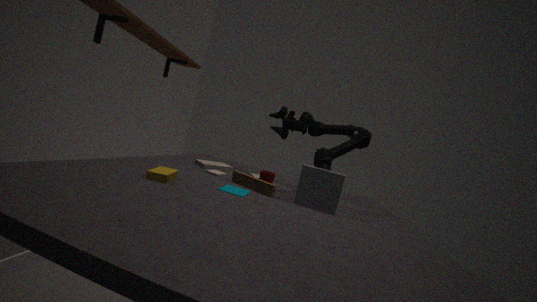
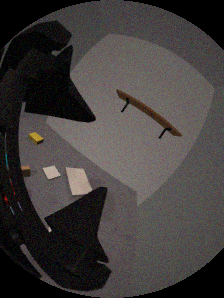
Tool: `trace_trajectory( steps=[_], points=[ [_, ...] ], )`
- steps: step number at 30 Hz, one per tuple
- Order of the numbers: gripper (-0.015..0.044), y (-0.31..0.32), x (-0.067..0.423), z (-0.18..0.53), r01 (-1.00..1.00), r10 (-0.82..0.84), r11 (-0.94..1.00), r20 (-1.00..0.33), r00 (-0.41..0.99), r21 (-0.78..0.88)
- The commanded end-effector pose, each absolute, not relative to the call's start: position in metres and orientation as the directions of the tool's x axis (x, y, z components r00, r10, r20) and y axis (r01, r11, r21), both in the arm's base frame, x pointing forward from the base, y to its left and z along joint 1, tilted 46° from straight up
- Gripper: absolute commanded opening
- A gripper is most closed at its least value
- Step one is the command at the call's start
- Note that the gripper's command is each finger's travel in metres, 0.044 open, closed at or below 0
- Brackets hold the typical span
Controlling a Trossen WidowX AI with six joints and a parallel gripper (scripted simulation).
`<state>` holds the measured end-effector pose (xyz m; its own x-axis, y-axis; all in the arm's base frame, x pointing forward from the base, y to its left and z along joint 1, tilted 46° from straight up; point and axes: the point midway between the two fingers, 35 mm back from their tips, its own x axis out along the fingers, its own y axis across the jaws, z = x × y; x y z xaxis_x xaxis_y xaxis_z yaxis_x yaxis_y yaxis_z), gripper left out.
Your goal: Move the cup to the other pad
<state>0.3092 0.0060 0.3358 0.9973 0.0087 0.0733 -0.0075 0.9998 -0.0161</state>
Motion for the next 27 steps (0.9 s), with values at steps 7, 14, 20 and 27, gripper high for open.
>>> trace_trajectory(
  steps=[7, 14, 20, 27],
  points=[
    [0.0216, 0.009, 0.334, 0.213, -0.024, -0.115, 0.954, -0.437, 0.892, -0.299],
    [0.0148, 0.003, 0.291, 0.097, -0.437, -0.367, 0.691, -0.8, 0.475, -0.576],
    [0.0148, -0.016, 0.233, 0.061, -0.892, -0.676, 0.25, -0.728, 0.119, -0.377],
    [0.0148, -0.018, 0.223, 0.06, -0.925, -0.708, 0.199, -0.699, 0.094, -0.325]
  ],
)
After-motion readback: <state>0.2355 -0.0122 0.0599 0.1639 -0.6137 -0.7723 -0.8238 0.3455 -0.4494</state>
